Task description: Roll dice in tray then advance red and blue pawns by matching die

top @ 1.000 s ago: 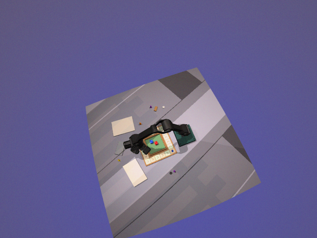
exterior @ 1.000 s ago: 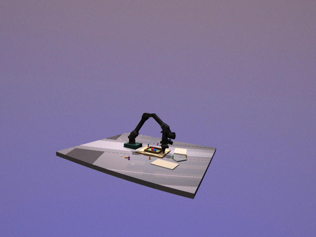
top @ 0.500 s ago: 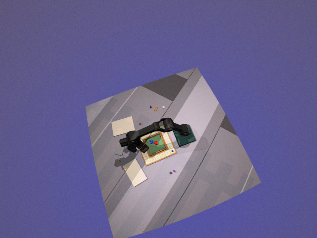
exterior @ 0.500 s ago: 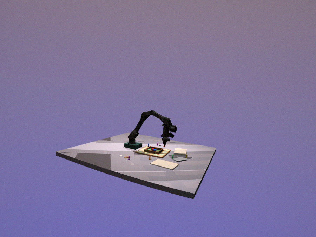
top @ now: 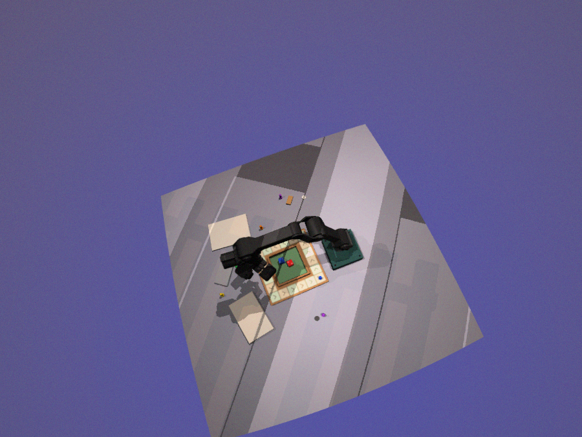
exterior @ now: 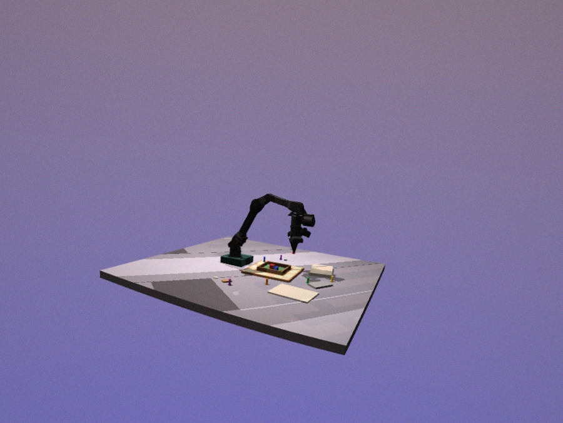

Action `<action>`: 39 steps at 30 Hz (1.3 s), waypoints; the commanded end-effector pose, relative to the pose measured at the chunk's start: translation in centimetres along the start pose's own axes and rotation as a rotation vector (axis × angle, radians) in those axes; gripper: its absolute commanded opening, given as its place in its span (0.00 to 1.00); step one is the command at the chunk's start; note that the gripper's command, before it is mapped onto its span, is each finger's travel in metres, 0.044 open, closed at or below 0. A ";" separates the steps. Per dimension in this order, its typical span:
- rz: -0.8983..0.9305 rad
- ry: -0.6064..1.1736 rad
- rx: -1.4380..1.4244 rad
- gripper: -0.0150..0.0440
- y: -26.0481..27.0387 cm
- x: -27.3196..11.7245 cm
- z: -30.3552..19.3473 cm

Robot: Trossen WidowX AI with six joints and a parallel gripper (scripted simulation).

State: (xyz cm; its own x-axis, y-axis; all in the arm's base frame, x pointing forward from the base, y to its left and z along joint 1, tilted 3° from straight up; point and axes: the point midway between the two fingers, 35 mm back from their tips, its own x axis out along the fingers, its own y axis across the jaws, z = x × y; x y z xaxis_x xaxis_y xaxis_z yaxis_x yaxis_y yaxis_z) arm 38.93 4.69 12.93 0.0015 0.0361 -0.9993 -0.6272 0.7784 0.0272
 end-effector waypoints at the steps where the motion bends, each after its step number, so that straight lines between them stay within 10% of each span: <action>1: 0.008 0.012 -0.006 0.25 2.3 2.1 1.3; 39: 0.013 0.010 -0.006 0.25 7.9 11.5 3.5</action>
State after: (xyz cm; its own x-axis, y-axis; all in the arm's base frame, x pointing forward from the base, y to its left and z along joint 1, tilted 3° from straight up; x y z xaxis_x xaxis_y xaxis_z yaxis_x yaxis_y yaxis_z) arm 37.00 13.41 2.60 -0.0038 0.0401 -0.9992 -0.6365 0.7705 0.0333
